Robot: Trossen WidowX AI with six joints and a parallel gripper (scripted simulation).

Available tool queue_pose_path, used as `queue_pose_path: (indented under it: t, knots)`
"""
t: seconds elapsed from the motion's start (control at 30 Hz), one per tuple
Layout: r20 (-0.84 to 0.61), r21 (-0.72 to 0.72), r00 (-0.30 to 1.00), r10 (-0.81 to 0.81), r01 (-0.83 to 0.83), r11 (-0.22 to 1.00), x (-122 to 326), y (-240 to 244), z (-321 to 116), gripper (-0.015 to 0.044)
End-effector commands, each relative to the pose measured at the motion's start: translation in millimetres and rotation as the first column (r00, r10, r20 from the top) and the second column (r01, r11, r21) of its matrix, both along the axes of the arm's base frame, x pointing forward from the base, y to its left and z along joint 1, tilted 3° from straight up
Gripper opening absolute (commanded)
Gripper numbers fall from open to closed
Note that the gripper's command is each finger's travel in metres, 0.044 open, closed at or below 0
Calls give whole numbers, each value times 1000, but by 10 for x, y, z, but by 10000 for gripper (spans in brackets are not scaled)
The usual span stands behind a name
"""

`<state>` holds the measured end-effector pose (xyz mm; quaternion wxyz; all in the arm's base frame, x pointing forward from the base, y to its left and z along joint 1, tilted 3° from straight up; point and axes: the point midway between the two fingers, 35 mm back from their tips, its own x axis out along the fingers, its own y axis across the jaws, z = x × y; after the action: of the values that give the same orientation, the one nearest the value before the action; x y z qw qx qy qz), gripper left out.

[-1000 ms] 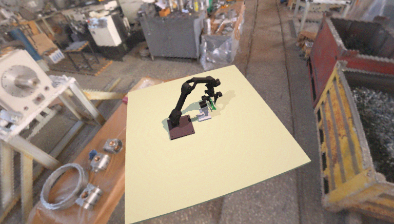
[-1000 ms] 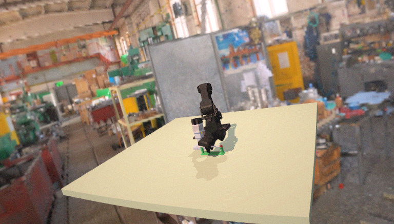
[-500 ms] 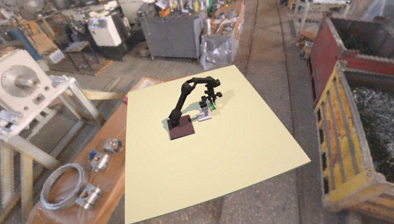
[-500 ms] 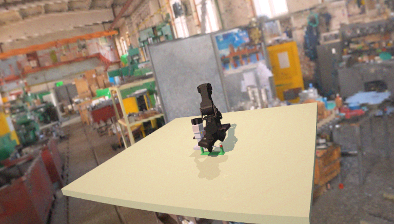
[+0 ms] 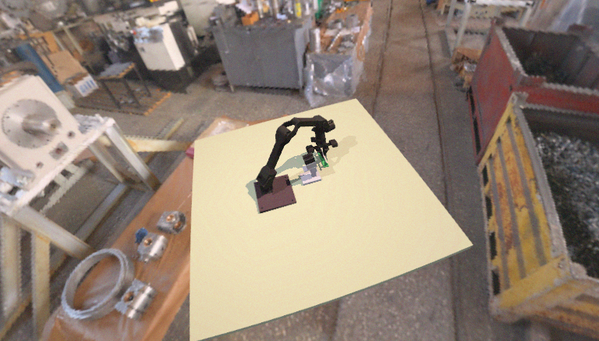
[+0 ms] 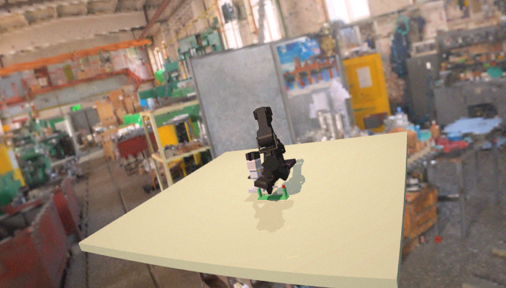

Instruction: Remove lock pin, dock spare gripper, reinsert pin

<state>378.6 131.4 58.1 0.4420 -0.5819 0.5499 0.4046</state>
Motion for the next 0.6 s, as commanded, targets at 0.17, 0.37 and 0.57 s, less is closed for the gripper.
queue_pose_path:
  t: [0.17, 0.37, 0.57]
  knots:
    - [8, 7, 1000, -3, 3, 1000, 4, 22, 244, 0]
    - [8, 7, 1000, -3, 3, 1000, -11, 24, 401, 0]
    - [8, 7, 1000, -3, 3, 1000, -34, 22, 558, 0]
